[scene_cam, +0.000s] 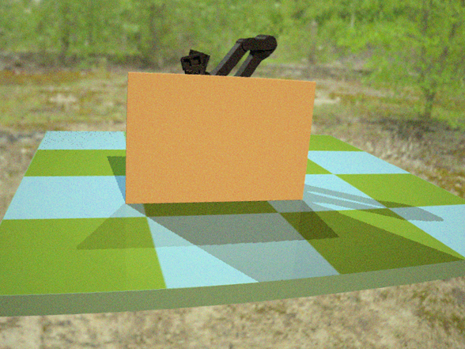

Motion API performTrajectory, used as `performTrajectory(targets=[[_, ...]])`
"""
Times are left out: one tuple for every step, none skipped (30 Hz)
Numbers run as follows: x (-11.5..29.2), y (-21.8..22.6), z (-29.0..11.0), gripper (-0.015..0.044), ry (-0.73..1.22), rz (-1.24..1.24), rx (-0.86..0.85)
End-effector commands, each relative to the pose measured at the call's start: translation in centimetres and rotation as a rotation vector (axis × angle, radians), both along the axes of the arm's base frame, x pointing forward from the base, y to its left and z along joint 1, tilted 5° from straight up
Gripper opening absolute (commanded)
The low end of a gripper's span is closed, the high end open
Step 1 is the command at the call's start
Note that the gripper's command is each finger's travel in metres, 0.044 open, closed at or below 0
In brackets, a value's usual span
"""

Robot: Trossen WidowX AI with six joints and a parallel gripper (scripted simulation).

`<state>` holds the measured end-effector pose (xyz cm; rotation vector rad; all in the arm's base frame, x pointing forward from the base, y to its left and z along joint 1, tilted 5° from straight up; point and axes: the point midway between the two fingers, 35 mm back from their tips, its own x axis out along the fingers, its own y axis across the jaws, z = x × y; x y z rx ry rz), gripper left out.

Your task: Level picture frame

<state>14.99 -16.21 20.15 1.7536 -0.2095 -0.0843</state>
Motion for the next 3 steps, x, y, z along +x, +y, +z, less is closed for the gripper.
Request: performTrajectory(targets=[[0.01,0.06,-0.03,0.026,0.0,0.004,0.005],[0.01,0.06,-0.03,0.026,0.0,0.004,0.005],[0.01,0.06,-0.03,0.026,0.0,0.004,0.005]])
